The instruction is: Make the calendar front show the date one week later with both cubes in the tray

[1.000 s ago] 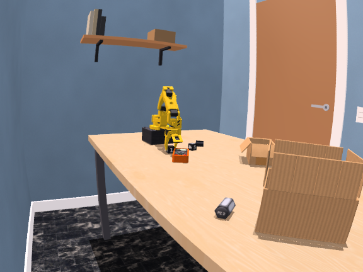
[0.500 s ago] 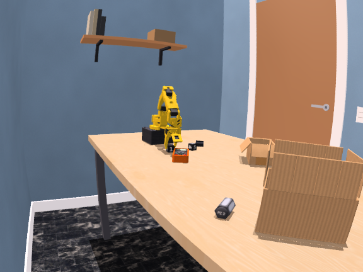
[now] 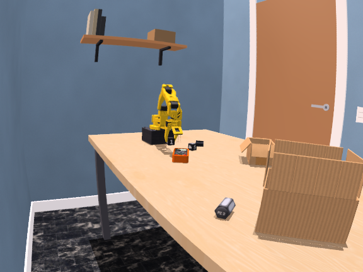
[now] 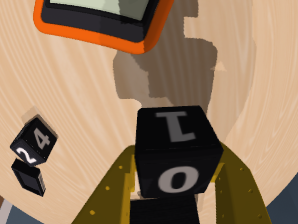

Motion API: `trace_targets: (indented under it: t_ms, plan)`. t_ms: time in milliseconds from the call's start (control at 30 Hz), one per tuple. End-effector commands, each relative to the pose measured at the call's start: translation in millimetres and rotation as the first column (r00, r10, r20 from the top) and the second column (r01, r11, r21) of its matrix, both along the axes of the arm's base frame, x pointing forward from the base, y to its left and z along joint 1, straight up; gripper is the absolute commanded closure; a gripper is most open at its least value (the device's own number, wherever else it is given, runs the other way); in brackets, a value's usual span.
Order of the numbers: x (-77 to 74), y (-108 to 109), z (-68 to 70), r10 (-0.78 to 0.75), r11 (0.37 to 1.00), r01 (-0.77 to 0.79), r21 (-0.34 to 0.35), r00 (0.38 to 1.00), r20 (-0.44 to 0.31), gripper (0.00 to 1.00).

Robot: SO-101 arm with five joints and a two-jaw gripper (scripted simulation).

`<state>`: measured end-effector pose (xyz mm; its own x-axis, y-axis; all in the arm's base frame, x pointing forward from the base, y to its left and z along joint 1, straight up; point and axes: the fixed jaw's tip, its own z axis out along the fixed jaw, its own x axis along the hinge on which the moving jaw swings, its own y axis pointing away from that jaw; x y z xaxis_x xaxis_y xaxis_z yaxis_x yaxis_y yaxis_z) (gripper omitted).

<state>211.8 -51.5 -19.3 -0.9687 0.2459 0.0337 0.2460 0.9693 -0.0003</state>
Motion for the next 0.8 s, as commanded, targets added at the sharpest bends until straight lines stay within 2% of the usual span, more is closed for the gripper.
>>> trace_targets:
  t_ms: [0,367,500,667,733,767]
  plan:
    - [4.0,-3.3,10.5,0.0,1.0,0.0,-0.007,1.0,0.029,1.0]
    - [4.8,-3.6,10.0,-0.001,1.0,0.002,-0.013,0.999,0.051,1.0]
    - [6.9,-4.2,7.9,-0.004,1.0,0.008,-0.03,0.994,0.11,1.0]
    - [9.4,-5.1,5.3,-0.007,0.998,0.021,-0.06,0.975,0.221,1.0]
    - [9.4,-5.1,5.3,-0.007,0.998,0.021,-0.06,0.975,0.221,1.0]
    - [9.8,-5.3,5.0,-0.008,0.998,0.025,-0.066,0.97,0.245,1.0]
